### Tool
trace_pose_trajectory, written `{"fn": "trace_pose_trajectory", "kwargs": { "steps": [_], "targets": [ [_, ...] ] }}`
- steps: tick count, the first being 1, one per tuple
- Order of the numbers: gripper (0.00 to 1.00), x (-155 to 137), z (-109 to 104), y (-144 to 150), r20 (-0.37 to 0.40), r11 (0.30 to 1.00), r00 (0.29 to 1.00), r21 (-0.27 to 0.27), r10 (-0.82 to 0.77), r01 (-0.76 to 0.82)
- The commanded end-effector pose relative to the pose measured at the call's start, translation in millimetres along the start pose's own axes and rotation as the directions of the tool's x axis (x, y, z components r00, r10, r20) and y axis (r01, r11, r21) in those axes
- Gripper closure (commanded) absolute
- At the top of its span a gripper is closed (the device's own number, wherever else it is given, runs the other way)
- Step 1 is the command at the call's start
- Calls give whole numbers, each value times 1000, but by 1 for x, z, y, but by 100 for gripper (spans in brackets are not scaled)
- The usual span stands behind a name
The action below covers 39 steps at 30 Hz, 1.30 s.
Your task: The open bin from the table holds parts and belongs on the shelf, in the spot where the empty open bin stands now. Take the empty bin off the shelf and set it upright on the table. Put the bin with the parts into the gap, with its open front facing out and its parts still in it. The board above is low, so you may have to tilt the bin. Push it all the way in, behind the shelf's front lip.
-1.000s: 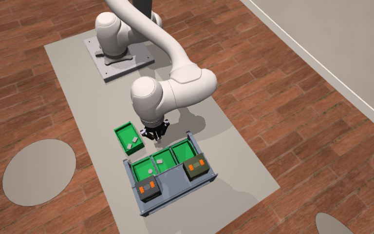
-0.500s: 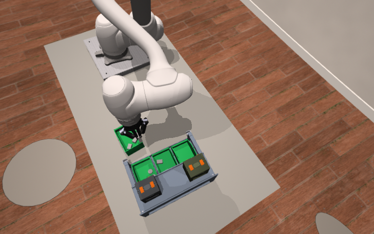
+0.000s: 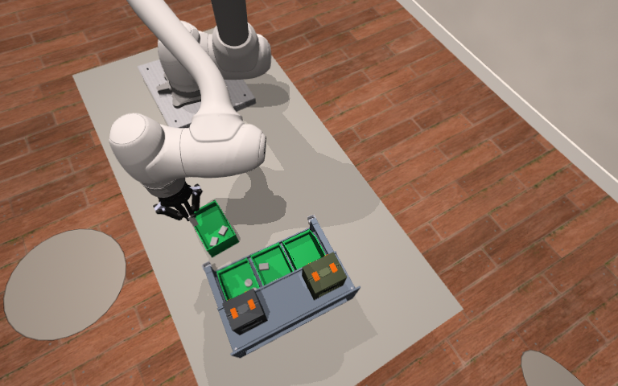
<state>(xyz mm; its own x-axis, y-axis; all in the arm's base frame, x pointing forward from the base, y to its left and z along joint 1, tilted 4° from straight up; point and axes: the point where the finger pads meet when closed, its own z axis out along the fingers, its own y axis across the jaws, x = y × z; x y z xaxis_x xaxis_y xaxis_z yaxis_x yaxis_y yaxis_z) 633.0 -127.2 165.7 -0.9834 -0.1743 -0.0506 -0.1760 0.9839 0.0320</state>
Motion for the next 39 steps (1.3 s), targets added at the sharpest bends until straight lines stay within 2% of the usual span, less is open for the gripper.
{"fn": "trace_pose_trajectory", "kwargs": {
  "steps": [1, 25, 26, 39],
  "targets": [
    [90, 12, 1, -10, 2, 1000, 1000, -2, -9, 9],
    [90, 13, 1, -10, 2, 1000, 1000, -2, -9, 9],
    [76, 13, 1, -10, 2, 1000, 1000, -2, -9, 9],
    [76, 13, 1, -10, 2, 1000, 1000, -2, -9, 9]
  ]
}}
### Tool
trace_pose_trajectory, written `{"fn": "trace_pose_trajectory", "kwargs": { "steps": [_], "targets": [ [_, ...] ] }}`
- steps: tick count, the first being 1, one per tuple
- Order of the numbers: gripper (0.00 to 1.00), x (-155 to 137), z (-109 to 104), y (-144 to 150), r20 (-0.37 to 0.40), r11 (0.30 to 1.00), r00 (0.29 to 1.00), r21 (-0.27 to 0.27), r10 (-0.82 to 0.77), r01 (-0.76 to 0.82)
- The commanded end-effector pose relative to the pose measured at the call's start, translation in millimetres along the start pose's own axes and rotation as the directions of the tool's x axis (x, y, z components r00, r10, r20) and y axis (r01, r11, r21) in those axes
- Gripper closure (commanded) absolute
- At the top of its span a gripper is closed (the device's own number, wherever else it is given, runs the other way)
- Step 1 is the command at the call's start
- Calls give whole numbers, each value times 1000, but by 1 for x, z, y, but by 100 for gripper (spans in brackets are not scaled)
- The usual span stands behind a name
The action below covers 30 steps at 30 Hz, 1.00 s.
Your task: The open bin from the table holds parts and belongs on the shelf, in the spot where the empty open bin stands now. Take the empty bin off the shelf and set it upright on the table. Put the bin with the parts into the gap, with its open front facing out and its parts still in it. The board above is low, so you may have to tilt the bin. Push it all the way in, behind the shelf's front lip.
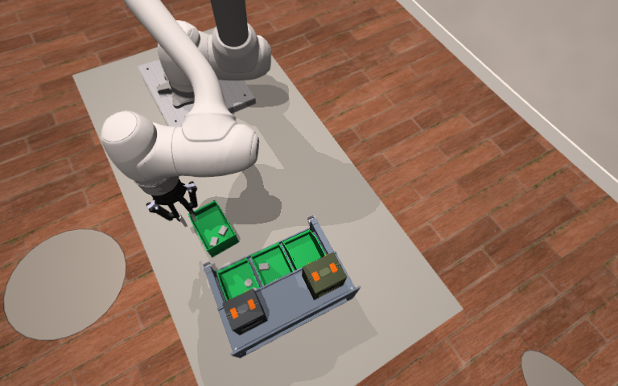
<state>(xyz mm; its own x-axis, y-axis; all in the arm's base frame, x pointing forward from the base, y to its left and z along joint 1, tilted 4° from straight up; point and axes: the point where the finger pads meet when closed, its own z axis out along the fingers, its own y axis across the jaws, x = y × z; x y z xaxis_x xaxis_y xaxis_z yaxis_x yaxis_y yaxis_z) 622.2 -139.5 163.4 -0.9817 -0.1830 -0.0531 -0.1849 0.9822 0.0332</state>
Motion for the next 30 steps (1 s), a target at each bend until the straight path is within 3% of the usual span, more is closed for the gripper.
{"fn": "trace_pose_trajectory", "kwargs": {
  "steps": [1, 30],
  "targets": [
    [76, 0, 0, 0, 0, 1000, 1000, 0, 0, 0],
    [76, 0, 2, 0, 0, 1000, 1000, 0, 0, 0]
  ]
}}
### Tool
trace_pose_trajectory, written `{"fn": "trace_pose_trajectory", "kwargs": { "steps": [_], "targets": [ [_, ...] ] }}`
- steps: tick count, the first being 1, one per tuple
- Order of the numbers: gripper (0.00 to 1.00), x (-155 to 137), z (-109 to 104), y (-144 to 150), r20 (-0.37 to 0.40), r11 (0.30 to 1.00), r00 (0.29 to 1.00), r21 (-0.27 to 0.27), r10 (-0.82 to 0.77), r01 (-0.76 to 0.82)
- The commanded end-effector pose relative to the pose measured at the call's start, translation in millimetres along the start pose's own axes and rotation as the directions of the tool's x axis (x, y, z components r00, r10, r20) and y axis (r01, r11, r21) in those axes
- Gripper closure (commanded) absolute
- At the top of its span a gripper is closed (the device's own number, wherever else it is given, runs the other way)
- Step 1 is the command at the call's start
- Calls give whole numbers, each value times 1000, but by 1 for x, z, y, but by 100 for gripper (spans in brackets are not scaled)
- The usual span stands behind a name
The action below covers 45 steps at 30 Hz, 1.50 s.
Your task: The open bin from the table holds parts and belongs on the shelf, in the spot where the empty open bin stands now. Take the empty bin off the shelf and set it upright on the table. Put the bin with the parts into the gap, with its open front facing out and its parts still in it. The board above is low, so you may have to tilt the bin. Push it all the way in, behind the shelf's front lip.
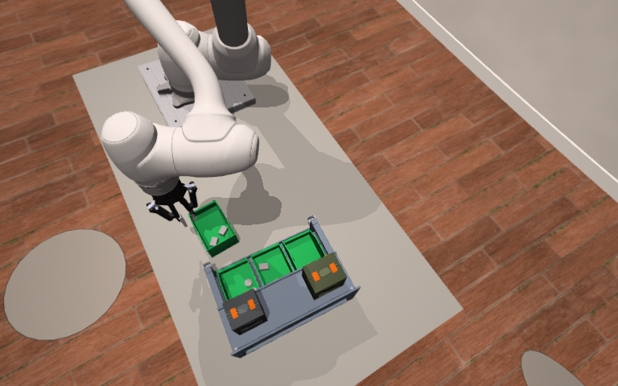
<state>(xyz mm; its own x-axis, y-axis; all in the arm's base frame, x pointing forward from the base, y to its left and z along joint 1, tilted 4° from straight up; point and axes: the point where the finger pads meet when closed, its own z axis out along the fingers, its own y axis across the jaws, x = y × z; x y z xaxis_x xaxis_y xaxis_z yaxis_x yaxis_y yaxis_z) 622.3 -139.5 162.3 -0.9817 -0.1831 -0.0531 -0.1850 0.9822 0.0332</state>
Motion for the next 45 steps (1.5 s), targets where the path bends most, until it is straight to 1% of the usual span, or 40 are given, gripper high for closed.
{"fn": "trace_pose_trajectory", "kwargs": {
  "steps": [1, 10, 36, 45],
  "targets": [
    [76, 0, 2, 0, 0, 1000, 1000, 0, 0, 0],
    [76, 0, 10, 0, 0, 1000, 1000, 0, 0, 0],
    [76, 0, 57, 0, 0, 1000, 1000, 0, 0, 0],
    [76, 0, 64, 0, 0, 1000, 1000, 0, 0, 0]
  ]
}}
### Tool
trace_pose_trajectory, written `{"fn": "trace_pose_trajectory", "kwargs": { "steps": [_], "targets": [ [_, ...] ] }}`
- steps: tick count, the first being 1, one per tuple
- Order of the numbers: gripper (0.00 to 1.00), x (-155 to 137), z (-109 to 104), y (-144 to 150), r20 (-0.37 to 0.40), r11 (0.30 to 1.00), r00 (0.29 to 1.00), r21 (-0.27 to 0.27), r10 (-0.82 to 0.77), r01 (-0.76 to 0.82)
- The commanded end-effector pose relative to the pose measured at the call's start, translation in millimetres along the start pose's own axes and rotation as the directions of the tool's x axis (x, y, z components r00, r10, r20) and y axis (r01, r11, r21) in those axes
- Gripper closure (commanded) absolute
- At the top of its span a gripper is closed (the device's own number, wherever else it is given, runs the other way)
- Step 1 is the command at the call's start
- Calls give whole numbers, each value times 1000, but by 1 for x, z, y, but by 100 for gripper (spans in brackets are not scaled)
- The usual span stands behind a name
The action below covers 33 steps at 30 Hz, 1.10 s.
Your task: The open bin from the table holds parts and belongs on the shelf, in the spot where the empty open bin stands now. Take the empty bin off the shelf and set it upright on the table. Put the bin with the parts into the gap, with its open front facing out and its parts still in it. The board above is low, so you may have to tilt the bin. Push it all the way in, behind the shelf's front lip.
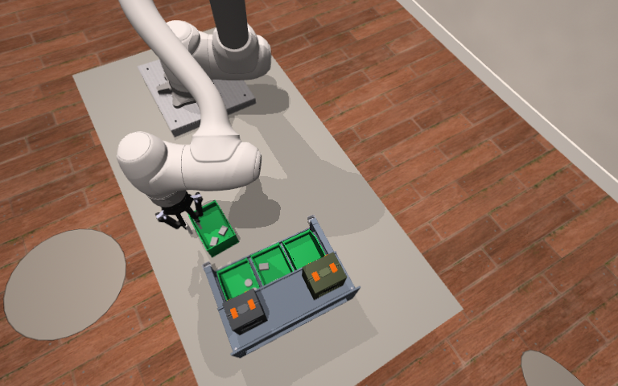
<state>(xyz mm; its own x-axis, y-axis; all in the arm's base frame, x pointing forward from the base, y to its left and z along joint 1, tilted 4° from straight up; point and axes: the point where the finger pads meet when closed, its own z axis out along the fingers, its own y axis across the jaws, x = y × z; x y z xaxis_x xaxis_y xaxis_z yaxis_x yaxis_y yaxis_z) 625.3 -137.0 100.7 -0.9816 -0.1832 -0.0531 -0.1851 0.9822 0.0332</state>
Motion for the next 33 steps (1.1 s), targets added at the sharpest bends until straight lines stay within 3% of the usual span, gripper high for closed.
{"fn": "trace_pose_trajectory", "kwargs": {
  "steps": [1, 33],
  "targets": [
    [76, 0, 3, 0, 0, 1000, 1000, 0, 0, 0],
    [76, 0, 6, 0, 0, 1000, 1000, 0, 0, 0]
  ]
}}
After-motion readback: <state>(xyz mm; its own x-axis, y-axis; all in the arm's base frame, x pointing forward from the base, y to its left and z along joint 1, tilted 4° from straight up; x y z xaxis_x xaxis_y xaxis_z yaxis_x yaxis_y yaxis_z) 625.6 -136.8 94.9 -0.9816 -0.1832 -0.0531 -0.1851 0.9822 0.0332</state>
